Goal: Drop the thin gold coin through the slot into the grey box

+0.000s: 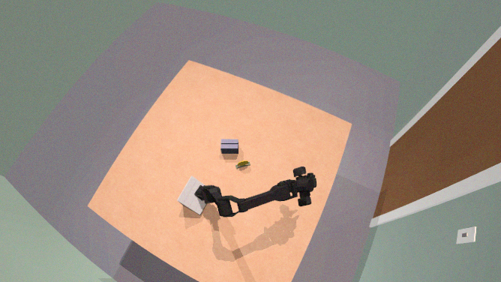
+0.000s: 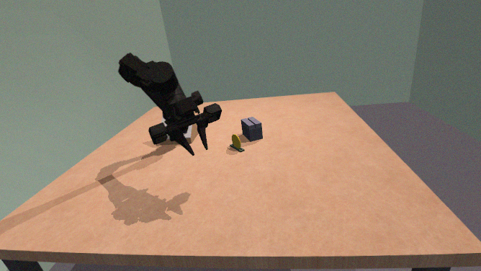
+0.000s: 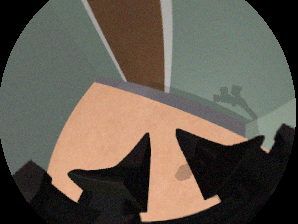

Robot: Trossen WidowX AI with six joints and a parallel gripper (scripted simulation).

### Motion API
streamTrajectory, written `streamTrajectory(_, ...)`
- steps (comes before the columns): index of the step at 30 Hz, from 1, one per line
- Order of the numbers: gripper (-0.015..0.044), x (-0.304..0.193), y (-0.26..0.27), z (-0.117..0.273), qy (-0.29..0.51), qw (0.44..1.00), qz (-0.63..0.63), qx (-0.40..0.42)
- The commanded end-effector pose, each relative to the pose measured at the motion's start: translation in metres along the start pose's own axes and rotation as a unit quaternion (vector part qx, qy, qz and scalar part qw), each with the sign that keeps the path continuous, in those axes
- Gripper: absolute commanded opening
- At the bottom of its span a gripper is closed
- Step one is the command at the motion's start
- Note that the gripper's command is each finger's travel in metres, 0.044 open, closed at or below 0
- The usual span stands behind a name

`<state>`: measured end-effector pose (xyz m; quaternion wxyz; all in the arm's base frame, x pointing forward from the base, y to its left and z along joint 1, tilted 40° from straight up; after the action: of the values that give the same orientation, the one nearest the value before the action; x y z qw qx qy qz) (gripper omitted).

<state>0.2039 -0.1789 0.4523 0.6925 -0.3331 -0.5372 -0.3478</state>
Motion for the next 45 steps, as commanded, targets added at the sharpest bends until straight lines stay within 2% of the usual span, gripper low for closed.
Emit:
streamTrajectory(1,0.0161,-0.031,0.039,-0.007,0.079,0.996,-0.017,0.041)
streamTrajectory(10,0.0161,-0.103,0.116,0.001,0.245,0.967,-0.029,0.065)
streamTrajectory(19,0.0161,-0.196,0.185,0.059,0.373,0.928,0.015,-0.017)
streamTrajectory(24,0.0161,-0.241,0.202,0.105,0.37,0.923,0.069,-0.084)
streamTrajectory(27,0.0161,-0.246,0.2,0.113,0.365,0.923,0.077,-0.092)
streamTrajectory(32,0.0161,-0.248,0.2,0.111,0.365,0.923,0.077,-0.092)
streamTrajectory(36,0.0161,-0.268,0.189,0.09,0.364,0.924,0.077,-0.092)
streamTrajectory(45,0.0161,-0.279,0.185,0.078,0.364,0.924,0.077,-0.092)
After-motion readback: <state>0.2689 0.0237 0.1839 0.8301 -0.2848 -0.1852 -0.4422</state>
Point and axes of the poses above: the point midway between the two fingers, 35 mm back from their tips, its own z axis back along the fingers, its own y axis across the jaws, x = y × z, the point moved 9 cm from there along z, back along the fingers, and after that the axes turned 11 degrees about -z, right-handed, at the moved point
